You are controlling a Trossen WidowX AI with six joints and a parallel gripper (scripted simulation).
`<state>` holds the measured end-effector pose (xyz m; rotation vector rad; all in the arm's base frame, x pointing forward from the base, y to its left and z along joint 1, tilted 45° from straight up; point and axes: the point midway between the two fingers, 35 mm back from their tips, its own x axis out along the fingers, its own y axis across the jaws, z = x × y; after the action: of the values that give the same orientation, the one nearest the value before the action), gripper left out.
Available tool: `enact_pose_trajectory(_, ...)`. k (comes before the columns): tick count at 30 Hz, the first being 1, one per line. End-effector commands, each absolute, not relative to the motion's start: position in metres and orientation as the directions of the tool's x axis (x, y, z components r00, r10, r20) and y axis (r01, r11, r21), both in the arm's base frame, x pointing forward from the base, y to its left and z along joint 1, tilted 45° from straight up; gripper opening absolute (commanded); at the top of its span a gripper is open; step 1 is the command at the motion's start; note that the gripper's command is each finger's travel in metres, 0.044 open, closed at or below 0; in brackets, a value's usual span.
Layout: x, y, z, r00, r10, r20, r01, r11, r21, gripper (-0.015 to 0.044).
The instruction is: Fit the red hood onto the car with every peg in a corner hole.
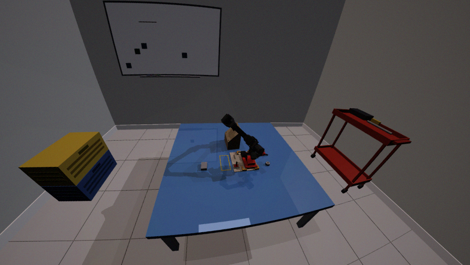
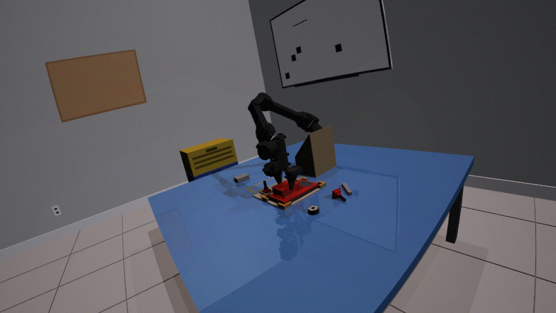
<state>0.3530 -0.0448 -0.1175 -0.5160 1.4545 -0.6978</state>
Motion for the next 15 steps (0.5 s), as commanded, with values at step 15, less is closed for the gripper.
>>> enact_pose_trajectory(15,0.3534,-0.0413,-0.1135,-0.018,-0.703,-0.711,0.116,0.705,-0.7,0.0)
